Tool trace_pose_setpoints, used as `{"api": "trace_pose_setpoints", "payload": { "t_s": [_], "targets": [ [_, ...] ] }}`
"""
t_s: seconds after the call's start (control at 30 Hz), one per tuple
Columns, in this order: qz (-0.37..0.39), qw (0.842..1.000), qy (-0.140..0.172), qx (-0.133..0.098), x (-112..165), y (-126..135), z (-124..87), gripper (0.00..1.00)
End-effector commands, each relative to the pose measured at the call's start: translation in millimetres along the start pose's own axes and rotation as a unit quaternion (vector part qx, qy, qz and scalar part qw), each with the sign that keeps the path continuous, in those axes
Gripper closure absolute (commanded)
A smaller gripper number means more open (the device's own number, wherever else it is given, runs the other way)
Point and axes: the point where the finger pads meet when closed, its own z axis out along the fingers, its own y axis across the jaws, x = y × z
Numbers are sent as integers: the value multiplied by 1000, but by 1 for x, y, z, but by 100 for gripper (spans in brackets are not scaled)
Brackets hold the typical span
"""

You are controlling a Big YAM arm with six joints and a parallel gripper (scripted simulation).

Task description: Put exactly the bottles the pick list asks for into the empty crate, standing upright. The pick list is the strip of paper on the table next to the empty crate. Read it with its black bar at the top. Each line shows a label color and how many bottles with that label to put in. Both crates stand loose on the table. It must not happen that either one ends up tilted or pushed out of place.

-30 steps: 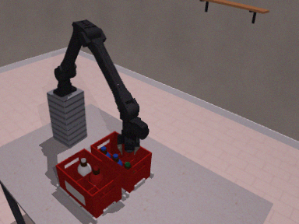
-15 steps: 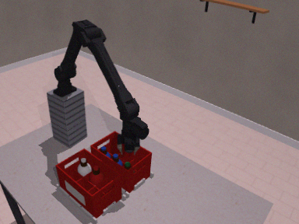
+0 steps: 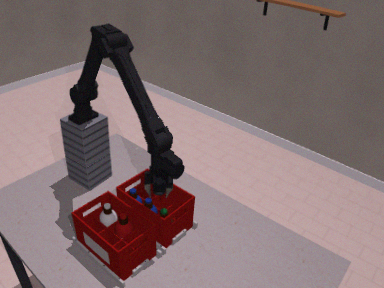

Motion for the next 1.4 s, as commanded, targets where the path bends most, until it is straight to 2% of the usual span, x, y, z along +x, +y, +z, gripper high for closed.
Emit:
{"api": "trace_pose_setpoints", "payload": {
  "t_s": [0.0, 0.33, 0.4, 0.9, 0.97, 1.37],
  "targets": [
    [-3, 1000, -21, -19, -16, -11, -19, 39],
    [-3, 1000, -21, -18, -9, -61, -16, 39],
    [-3, 1000, -21, -18, -9, -61, -16, 39],
    [-3, 1000, -21, -15, 2, -136, -13, 39],
    [-3, 1000, -21, -15, 2, -136, -13, 39],
    [-3, 1000, -22, -13, 10, -196, -11, 39]
  ]
}}
